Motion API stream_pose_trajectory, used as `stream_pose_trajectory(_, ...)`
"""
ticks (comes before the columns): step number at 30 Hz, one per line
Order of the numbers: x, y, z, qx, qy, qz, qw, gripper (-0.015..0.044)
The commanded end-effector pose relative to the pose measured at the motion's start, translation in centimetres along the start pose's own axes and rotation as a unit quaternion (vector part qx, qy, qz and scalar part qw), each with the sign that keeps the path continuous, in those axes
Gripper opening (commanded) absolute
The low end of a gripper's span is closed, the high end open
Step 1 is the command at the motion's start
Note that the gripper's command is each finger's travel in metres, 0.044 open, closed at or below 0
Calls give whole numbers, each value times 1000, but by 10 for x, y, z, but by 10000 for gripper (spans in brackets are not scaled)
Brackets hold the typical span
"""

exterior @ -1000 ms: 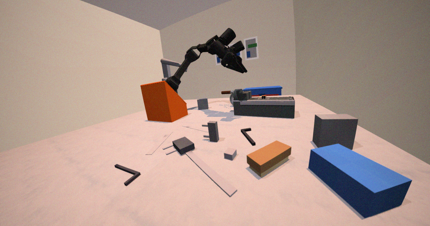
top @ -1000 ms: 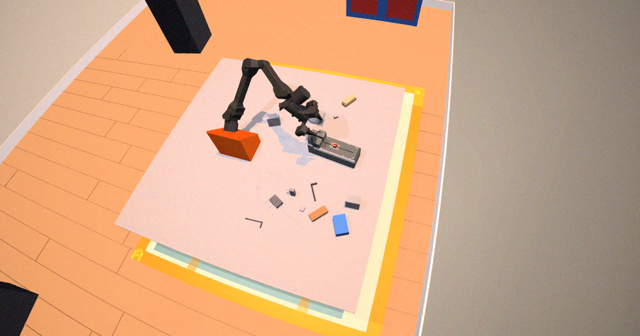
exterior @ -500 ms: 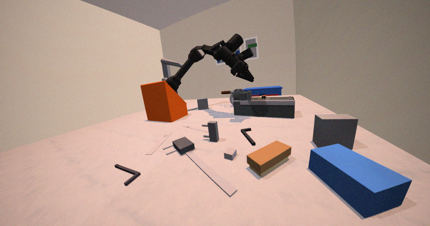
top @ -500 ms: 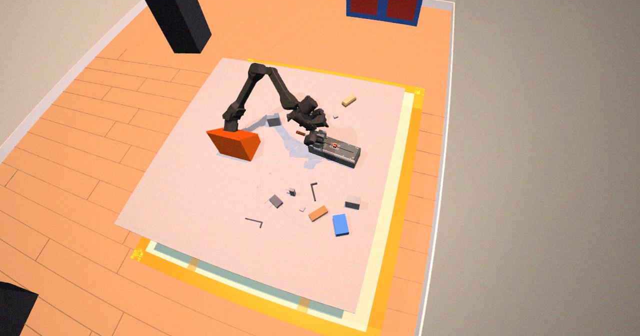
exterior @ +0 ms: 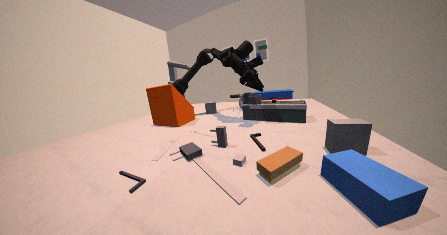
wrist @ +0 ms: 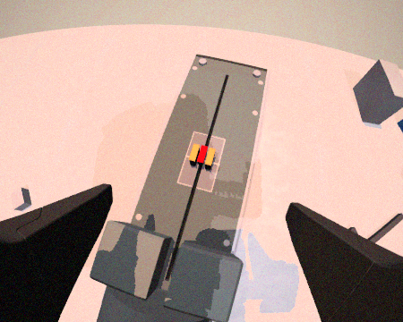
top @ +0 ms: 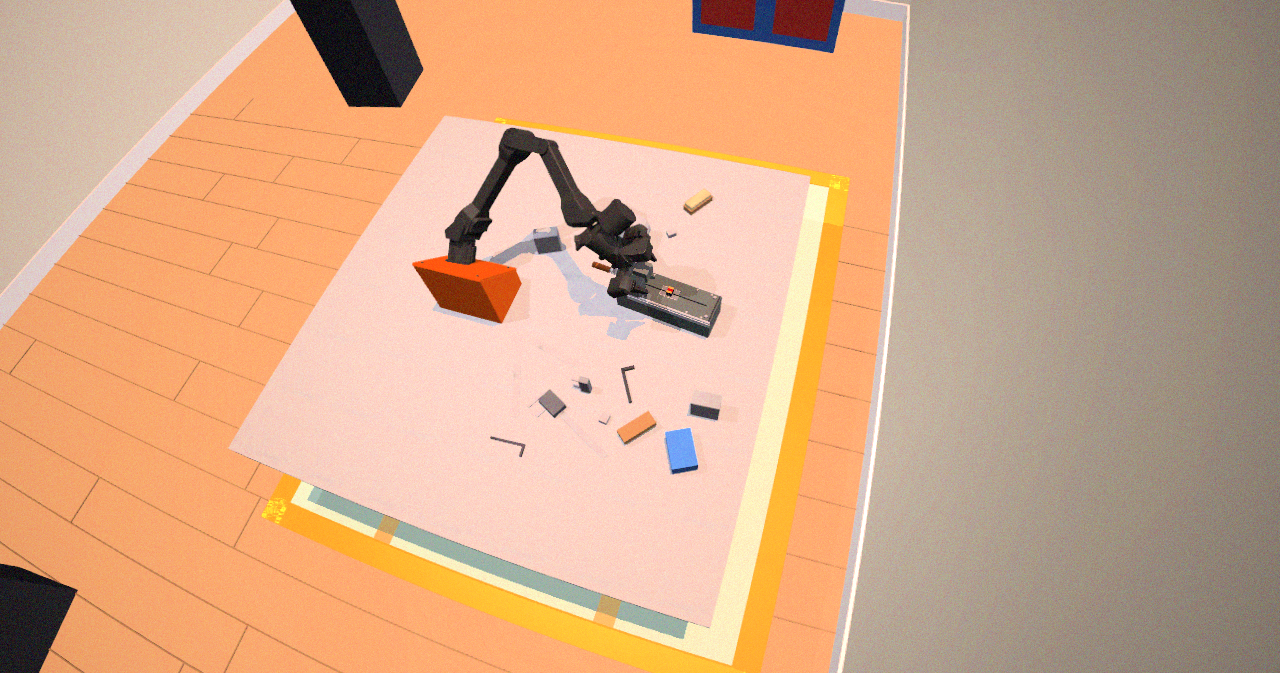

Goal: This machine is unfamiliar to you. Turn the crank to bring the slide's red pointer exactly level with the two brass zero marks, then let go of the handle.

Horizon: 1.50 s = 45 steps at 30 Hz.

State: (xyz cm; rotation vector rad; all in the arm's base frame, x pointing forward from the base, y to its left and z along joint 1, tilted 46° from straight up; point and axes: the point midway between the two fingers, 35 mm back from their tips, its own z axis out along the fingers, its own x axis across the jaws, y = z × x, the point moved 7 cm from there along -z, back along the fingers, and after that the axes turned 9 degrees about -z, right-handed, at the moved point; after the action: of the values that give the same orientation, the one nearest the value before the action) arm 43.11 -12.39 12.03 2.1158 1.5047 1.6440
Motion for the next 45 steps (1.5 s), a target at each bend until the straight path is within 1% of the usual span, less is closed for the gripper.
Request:
stream_pose_trajectory(1, 0, -2, 2, 1, -1, 2, 1000, 440)
stream_pose_trajectory(9, 0, -2, 2, 1, -1, 2, 1000, 440)
stream_pose_trajectory(26, 0, -2, 2, 1, -1, 2, 1000, 0)
stream_pose_trajectory(45, 0, -1, 0, 0, 0, 0, 1000, 0)
